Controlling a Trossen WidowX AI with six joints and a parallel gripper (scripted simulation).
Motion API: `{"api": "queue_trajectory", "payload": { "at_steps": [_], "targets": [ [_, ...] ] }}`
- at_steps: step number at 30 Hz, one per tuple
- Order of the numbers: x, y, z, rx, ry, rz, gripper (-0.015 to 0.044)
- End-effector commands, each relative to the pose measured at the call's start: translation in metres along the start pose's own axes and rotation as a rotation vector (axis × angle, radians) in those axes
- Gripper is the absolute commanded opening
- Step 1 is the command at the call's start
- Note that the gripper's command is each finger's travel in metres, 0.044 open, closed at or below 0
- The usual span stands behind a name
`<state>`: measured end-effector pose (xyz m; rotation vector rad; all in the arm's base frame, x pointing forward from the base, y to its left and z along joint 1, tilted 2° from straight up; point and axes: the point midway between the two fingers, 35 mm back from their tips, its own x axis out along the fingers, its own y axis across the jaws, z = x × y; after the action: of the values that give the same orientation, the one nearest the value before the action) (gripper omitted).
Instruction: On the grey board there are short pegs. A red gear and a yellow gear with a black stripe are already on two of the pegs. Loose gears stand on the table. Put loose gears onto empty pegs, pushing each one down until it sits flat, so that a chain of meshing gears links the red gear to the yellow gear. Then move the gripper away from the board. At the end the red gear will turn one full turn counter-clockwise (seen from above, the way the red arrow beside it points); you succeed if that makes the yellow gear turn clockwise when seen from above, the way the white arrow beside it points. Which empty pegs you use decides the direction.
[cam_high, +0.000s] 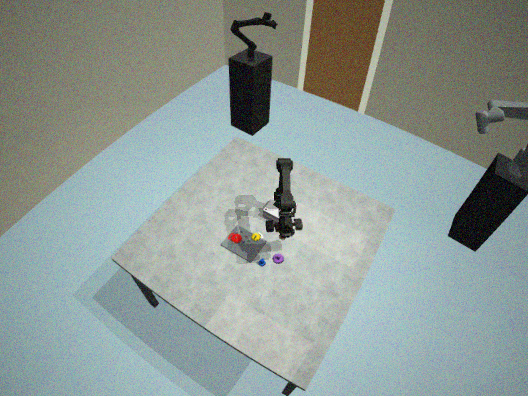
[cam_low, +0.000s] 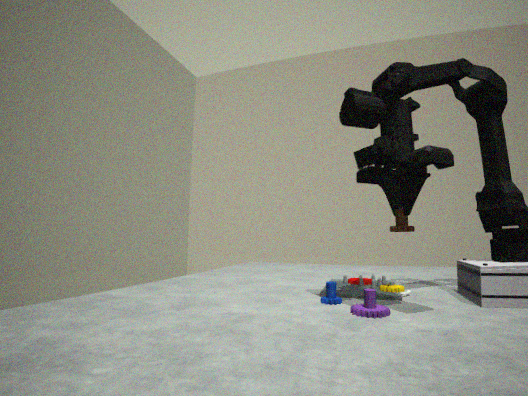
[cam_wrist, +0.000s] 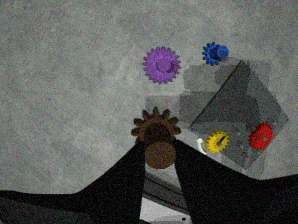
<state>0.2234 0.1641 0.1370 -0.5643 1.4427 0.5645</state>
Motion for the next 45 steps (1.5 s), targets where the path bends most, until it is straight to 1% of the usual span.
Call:
{"api": "queue_trajectory", "payload": {
  "at_steps": [1,45],
  "targets": [
    [0.004,-0.007,0.001,0.003,0.004,-0.001,0.0],
    [0.038,-0.101,-0.008,0.009,0.01,-0.006,0.0]
  ]
}}
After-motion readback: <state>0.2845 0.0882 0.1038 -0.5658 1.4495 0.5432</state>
